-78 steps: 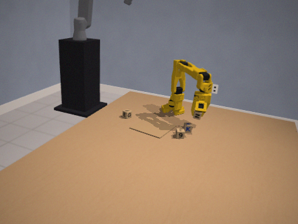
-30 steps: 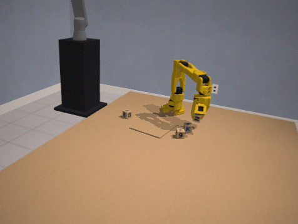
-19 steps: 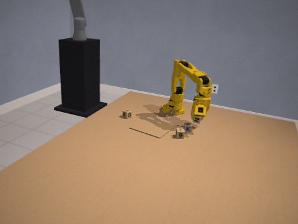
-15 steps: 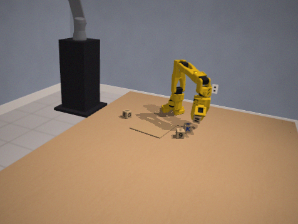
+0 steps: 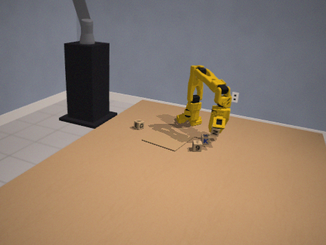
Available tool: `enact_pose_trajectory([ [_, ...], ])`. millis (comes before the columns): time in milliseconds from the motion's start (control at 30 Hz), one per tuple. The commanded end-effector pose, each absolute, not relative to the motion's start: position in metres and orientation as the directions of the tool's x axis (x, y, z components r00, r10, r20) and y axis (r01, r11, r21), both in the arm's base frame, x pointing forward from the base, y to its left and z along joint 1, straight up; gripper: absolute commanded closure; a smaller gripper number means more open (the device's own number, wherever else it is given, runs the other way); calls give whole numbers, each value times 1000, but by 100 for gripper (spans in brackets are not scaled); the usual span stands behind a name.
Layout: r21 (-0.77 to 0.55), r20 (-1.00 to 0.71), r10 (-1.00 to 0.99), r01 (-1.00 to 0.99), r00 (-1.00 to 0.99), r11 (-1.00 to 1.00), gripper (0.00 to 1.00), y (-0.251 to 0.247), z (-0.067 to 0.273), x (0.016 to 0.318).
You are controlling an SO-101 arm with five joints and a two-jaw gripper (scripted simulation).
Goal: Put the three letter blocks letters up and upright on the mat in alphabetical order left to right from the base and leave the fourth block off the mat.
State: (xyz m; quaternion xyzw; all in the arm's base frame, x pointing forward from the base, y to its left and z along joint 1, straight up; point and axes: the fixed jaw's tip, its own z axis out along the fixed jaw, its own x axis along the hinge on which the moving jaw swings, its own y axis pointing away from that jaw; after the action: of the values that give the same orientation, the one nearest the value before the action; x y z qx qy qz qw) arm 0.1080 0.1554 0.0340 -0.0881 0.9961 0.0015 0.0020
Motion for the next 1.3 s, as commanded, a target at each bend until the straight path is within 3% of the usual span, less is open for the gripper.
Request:
enact_pose_trajectory([
  [0,48,-50,-174,-177,-983,983,100,163,43,112],
  [1267,48,-50,-174,-177,-983,983,100,163,29,113],
])
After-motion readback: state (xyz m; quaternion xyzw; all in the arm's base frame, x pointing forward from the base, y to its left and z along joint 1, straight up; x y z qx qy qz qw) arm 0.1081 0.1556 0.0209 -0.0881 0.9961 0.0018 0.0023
